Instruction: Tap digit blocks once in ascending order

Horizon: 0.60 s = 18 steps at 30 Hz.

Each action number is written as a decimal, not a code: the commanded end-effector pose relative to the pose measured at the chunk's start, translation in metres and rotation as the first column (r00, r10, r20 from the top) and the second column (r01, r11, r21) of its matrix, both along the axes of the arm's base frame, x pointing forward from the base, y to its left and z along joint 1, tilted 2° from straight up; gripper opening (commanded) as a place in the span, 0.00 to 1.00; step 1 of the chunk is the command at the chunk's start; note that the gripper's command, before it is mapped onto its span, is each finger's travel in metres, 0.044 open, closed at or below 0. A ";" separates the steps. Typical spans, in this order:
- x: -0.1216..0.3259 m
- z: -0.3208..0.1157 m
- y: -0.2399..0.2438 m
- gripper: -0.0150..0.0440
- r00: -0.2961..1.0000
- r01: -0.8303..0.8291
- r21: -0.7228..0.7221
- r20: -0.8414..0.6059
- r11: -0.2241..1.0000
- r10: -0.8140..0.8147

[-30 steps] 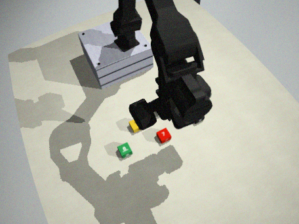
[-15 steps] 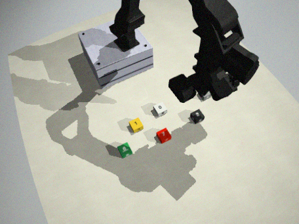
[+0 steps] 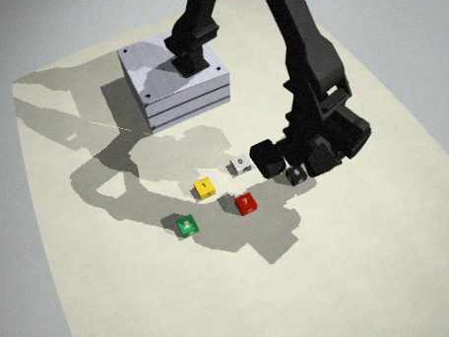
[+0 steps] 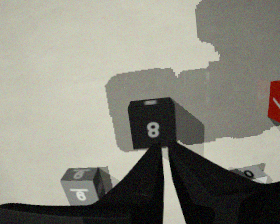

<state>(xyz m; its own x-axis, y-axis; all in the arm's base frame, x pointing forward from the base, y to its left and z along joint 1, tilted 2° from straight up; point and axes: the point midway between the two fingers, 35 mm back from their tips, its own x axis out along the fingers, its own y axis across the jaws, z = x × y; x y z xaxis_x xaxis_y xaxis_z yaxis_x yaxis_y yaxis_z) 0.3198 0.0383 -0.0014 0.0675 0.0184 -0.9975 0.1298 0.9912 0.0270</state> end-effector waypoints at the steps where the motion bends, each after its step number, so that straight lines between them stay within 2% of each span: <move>1: 0.002 -0.004 0.000 0.29 1.000 0.005 -0.002 0.005 1.000 -0.005; 18: 0.003 -0.030 0.000 0.29 1.000 0.005 -0.002 0.005 1.000 -0.005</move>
<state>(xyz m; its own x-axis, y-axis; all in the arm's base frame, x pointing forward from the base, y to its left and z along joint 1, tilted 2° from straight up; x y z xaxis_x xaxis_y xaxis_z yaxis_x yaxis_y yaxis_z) 0.3259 0.0392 -0.0241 0.0856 0.0205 -0.9961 0.1293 0.9911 0.0315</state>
